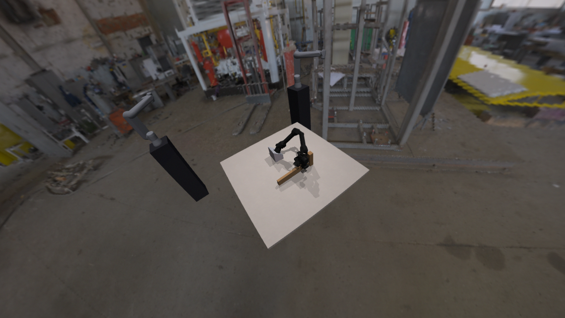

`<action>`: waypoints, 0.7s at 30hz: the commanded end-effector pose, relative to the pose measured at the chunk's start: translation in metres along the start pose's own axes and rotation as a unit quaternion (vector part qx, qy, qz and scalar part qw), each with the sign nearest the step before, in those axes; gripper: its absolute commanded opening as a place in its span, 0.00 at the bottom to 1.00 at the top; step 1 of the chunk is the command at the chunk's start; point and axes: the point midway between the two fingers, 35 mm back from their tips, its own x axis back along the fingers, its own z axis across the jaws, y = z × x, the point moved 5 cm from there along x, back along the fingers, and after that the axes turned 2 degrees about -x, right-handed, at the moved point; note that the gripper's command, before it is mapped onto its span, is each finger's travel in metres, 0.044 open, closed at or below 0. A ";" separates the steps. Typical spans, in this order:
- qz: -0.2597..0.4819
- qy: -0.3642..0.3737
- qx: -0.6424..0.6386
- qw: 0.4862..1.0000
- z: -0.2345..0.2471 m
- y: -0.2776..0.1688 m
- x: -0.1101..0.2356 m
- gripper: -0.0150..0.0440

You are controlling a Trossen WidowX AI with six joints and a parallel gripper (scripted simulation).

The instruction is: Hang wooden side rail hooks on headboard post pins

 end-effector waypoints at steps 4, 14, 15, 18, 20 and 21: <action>0.000 0.004 -0.001 1.000 0.001 -0.002 0.003 0.25; 0.000 0.004 -0.001 1.000 0.000 -0.003 0.003 0.25; 0.000 0.004 -0.001 1.000 0.000 -0.003 0.003 0.25; 0.000 0.004 -0.001 1.000 0.000 -0.004 0.003 0.25; 0.000 0.004 -0.001 1.000 0.000 -0.004 0.003 0.25; 0.000 0.004 -0.001 1.000 0.000 -0.004 0.003 0.25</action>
